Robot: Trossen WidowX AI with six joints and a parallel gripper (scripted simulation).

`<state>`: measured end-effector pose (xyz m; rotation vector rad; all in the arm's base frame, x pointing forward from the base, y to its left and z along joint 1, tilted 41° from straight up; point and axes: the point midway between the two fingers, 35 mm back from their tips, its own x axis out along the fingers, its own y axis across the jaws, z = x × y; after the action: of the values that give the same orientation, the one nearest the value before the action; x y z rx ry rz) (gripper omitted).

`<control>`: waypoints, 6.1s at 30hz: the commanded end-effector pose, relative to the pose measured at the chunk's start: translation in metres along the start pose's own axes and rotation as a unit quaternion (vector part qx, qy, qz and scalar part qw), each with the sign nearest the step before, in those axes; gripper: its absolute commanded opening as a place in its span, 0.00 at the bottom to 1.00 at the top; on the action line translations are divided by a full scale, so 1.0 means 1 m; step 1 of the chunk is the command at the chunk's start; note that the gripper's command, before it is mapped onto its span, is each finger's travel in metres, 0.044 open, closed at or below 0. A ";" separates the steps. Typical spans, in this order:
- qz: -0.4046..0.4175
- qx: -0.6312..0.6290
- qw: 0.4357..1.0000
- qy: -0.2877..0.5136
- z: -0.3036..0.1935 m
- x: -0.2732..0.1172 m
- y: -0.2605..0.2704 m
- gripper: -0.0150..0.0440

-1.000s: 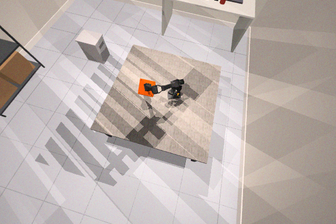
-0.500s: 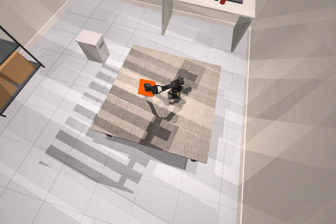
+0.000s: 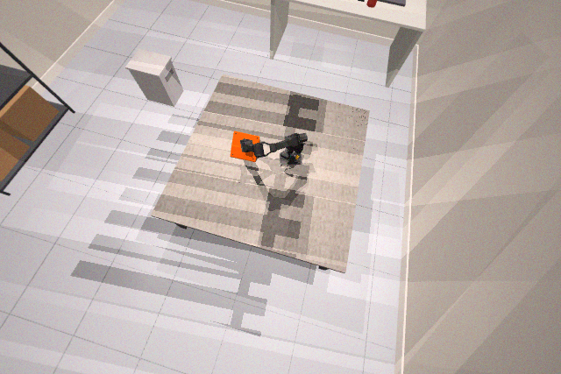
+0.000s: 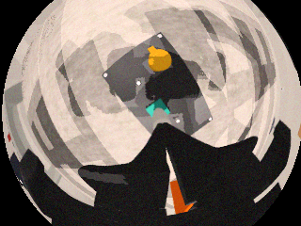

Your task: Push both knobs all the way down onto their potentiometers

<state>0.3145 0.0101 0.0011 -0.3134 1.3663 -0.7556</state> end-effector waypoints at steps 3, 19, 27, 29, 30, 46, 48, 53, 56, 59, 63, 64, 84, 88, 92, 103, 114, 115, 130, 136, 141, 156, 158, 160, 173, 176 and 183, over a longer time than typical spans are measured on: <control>-0.007 0.009 1.000 0.007 0.002 0.015 -0.001 0.25; -0.007 0.009 1.000 0.007 0.002 0.016 -0.001 0.25; -0.007 0.009 1.000 0.007 0.002 0.017 -0.001 0.25; -0.007 0.009 1.000 0.007 0.002 0.017 -0.001 0.25; -0.007 0.009 1.000 0.007 0.002 0.017 -0.001 0.25; -0.007 0.009 1.000 0.007 0.002 0.017 -0.001 0.25; -0.007 0.009 1.000 0.007 0.002 0.017 -0.001 0.25; -0.007 0.009 1.000 0.007 0.002 0.018 -0.001 0.25; -0.007 0.009 1.000 0.007 0.002 0.018 -0.001 0.25; -0.007 0.009 1.000 0.007 0.002 0.018 -0.001 0.25; -0.007 0.009 1.000 0.007 0.002 0.018 -0.001 0.25; -0.007 0.009 1.000 0.007 0.002 0.018 -0.001 0.25; -0.007 0.009 1.000 0.007 0.002 0.020 -0.001 0.25; -0.007 0.009 1.000 0.007 0.002 0.020 -0.001 0.25; -0.007 0.009 1.000 0.007 0.002 0.020 -0.001 0.25; -0.007 0.009 1.000 0.007 0.002 0.020 -0.001 0.25; -0.007 0.009 1.000 0.007 0.003 0.004 -0.001 0.25; -0.007 0.009 1.000 0.007 0.003 0.003 -0.001 0.25; -0.010 0.005 1.000 0.009 0.001 -0.009 -0.002 0.34; -0.010 0.005 1.000 0.009 0.001 -0.009 -0.002 0.61; -0.008 0.007 1.000 0.008 0.030 -0.028 0.000 0.39; -0.006 0.010 1.000 0.006 0.064 -0.034 -0.002 0.25; -0.006 0.010 1.000 0.006 0.063 -0.031 -0.002 0.25; -0.006 0.010 1.000 0.006 0.063 -0.031 -0.002 0.25; -0.006 0.010 1.000 0.006 0.063 -0.016 -0.002 0.25; -0.007 0.010 1.000 0.006 0.063 -0.011 -0.002 0.25; -0.007 0.010 1.000 0.006 0.063 -0.012 -0.003 0.25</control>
<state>0.3740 0.0014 0.0250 -0.2943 1.3693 -0.7864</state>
